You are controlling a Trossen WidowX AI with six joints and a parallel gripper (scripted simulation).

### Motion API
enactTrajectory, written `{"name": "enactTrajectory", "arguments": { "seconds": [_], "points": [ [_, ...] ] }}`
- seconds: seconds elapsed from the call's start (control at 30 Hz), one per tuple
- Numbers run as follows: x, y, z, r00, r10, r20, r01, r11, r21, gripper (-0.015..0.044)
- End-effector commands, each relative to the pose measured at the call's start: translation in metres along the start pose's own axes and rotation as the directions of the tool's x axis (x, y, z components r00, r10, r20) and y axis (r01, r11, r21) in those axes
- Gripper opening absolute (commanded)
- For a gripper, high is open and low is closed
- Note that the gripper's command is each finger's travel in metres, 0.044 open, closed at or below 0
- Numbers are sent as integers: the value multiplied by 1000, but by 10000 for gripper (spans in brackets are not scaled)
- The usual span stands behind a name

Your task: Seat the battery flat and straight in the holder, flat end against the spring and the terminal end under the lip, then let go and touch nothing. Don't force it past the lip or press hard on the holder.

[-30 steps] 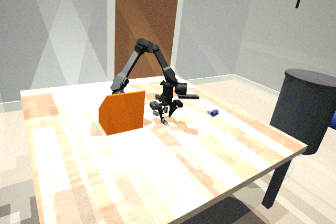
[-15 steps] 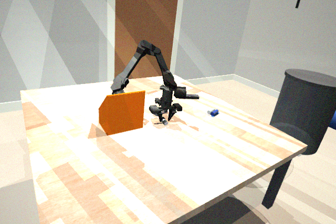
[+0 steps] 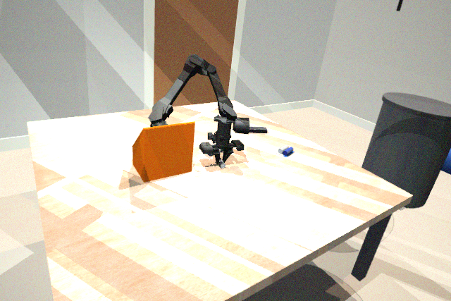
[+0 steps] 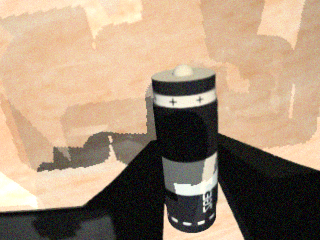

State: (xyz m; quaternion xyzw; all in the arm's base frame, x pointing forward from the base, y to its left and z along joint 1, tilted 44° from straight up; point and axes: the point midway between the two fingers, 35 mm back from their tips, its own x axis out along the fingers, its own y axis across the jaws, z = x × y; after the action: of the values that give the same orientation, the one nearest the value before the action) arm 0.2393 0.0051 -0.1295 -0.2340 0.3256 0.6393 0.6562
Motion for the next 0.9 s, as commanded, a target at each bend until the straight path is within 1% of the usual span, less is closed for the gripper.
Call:
{"name": "enactTrajectory", "arguments": {
  "seconds": [0.0, 0.07, 0.27, 0.4, 0.63, 0.87],
  "points": [
    [0, 0, 0, 1000, -4, 5, 4, 1000, 12, 79],
    [-6, 0, -1, 1000, -7, 4, 7, 999, 37, 79],
    [-46, -1, 0, 1000, -4, 3, 4, 1000, 8, 79],
    [-50, -1, 1, 1000, -3, 3, 3, 1000, 11, 79],
    [-58, -10, 24, 1000, -4, -1, 4, 967, 255, 79],
    [-65, -18, 51, 1000, -3, -1, 3, 862, 507, 79]
  ]
}}
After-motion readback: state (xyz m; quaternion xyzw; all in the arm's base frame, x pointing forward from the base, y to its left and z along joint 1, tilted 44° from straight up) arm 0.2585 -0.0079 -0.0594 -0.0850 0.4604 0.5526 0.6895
